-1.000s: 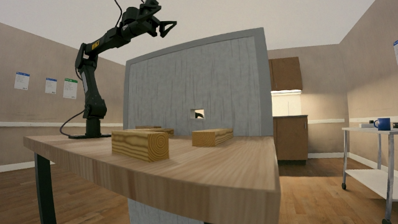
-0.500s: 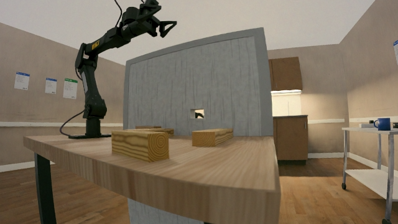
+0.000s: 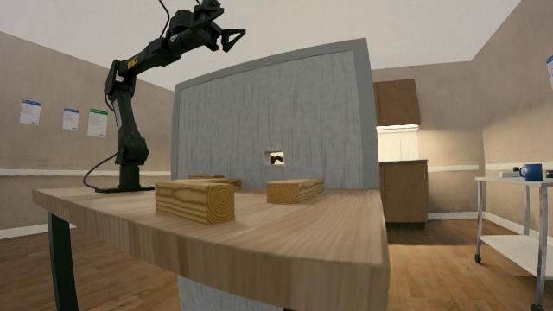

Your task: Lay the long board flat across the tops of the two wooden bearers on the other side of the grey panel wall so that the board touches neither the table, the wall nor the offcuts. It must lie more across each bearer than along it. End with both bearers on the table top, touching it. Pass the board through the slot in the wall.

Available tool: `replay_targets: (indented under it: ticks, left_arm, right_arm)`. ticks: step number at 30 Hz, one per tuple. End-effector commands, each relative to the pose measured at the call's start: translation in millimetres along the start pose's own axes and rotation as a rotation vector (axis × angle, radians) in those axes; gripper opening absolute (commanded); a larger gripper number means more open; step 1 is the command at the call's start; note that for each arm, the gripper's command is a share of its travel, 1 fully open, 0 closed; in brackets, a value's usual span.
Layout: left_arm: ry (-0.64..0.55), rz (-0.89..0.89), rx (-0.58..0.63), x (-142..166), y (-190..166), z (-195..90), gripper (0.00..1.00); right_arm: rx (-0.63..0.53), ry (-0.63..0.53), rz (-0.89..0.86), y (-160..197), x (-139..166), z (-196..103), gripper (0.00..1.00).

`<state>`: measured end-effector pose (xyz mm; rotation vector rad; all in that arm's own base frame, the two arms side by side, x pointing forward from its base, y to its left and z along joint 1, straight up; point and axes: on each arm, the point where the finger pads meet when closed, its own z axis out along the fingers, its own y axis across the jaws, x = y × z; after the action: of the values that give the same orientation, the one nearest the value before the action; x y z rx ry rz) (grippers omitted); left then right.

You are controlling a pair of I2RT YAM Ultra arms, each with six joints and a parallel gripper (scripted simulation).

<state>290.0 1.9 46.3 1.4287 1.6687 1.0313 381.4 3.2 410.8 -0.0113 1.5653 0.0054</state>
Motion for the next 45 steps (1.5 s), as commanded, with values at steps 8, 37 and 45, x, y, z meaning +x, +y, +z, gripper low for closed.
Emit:
replay_targets:
  ticks: [8, 37, 45]
  left_arm:
    - [0.004, -0.03, -0.063, 1, 17, -3, 0.91]
    - [0.027, 0.006, 0.074, 4, -15, -15, 0.91]
    - [0.026, 0.005, 0.07, 4, -14, -15, 0.91]
  right_arm:
    - [0.013, -0.056, 0.005, -3, -27, -9, 1.0]
    - [0.013, -0.056, 0.005, -3, -27, -9, 1.0]
    - [0.013, -0.056, 0.005, -3, -27, -9, 1.0]
